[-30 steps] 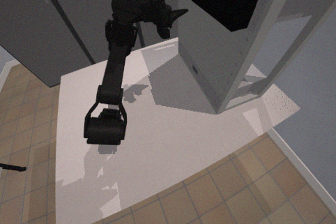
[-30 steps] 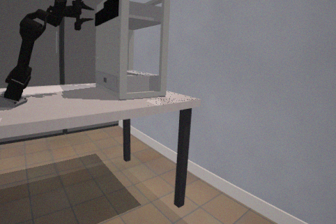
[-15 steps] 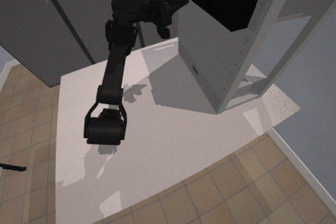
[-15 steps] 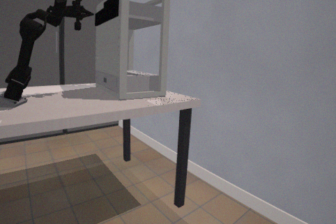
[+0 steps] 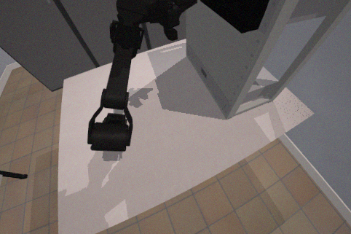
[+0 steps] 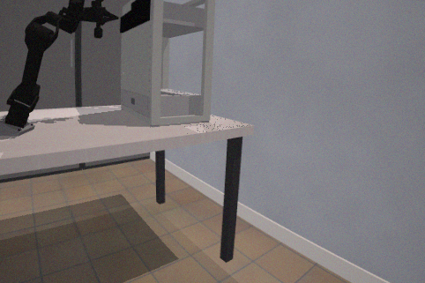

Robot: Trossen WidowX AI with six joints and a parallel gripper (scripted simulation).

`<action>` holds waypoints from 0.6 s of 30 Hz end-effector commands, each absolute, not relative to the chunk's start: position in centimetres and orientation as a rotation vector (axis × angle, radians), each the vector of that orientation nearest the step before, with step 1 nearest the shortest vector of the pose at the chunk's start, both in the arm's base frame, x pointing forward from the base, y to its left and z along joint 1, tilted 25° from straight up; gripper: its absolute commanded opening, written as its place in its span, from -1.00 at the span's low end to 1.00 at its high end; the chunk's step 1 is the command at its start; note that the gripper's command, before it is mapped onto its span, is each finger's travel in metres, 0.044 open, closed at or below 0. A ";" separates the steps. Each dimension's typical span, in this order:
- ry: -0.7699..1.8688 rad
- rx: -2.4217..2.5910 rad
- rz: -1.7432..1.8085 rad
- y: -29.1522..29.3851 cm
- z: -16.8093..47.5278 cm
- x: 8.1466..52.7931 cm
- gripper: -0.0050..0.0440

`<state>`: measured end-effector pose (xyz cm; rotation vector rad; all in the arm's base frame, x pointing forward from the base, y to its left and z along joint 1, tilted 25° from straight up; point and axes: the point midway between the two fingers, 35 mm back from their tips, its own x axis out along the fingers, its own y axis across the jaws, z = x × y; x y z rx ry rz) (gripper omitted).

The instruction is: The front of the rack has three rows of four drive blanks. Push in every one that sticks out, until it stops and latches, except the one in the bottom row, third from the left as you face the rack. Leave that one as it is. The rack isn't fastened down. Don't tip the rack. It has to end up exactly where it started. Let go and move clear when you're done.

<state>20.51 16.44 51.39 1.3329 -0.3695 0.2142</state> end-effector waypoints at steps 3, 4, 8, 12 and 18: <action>-0.376 1.346 0.220 16.7 53.0 19.5 -0.80; -0.377 1.346 0.220 16.8 53.2 19.4 -0.80; -0.376 1.346 0.220 16.8 53.3 19.3 -0.80; -0.377 1.346 0.220 16.8 53.5 19.8 -0.80; -0.377 1.345 0.220 16.7 54.3 21.7 -0.80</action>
